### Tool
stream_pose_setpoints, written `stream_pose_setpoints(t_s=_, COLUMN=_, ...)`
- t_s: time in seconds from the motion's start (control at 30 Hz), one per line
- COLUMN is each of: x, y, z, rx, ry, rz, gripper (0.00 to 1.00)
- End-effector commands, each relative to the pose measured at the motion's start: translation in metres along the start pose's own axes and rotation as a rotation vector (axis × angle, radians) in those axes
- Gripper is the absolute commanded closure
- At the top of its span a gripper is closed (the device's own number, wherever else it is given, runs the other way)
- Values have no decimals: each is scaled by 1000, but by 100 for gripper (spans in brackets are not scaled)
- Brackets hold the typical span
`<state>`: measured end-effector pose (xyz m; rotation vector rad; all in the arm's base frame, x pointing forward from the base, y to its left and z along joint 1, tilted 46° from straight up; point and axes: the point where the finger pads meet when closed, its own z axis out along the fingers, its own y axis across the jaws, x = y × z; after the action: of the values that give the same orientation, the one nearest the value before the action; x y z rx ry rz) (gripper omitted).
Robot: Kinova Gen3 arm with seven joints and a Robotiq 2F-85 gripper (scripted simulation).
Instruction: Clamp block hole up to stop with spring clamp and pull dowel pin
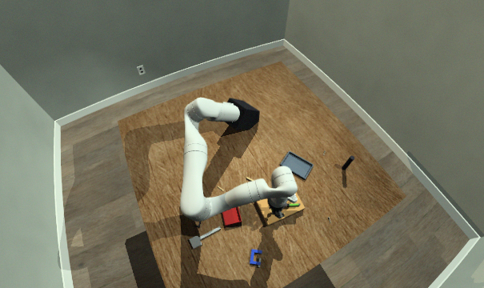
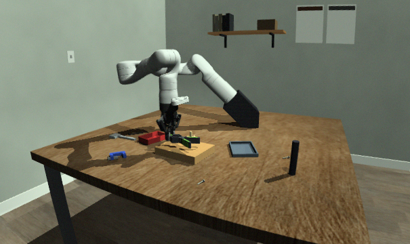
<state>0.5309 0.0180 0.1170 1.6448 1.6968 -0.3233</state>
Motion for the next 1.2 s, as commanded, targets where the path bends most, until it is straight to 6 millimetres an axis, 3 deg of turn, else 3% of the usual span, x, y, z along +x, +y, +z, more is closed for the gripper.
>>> stream_pose_setpoints(t_s=0.0, x=0, y=0, z=2, rx=-2, ry=1, rz=0, gripper=90)
stream_pose_setpoints(t_s=1.17, x=0, y=0, z=20, rx=-2, ry=1, rz=0, gripper=90)
